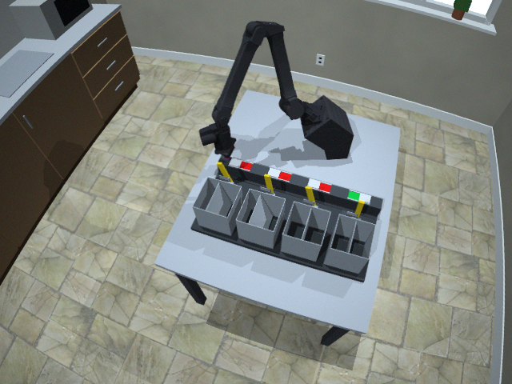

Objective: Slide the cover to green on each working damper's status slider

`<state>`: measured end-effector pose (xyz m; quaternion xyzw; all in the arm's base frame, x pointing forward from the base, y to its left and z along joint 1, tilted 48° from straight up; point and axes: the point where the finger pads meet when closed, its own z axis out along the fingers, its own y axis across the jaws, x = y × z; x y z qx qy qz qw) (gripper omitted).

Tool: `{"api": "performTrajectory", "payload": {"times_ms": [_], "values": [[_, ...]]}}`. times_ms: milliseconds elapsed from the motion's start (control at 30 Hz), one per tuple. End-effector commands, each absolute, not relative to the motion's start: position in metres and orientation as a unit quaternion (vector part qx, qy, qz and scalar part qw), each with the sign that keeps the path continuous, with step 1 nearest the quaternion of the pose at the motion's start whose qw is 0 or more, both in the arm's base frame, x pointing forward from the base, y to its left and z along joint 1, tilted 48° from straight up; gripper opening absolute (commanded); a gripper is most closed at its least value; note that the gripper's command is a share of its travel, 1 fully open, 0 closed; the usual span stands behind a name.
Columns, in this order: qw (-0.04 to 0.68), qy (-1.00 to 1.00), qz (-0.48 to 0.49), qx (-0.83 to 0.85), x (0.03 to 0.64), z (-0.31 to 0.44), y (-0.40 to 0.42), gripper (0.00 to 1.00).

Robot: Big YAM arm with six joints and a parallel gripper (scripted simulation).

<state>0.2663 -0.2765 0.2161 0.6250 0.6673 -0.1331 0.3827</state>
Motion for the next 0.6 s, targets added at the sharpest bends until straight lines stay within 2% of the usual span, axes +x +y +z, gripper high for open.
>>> {"api": "performTrajectory", "payload": {"times_ms": [0, 567], "values": [[0.388, 0.665, -0.136, 0.623, 0.2638, 0.2197, -0.2805, 0.0], [0.388, 0.665, -0.136, 0.623, 0.2645, 0.221, -0.2812, 0.0]]}}
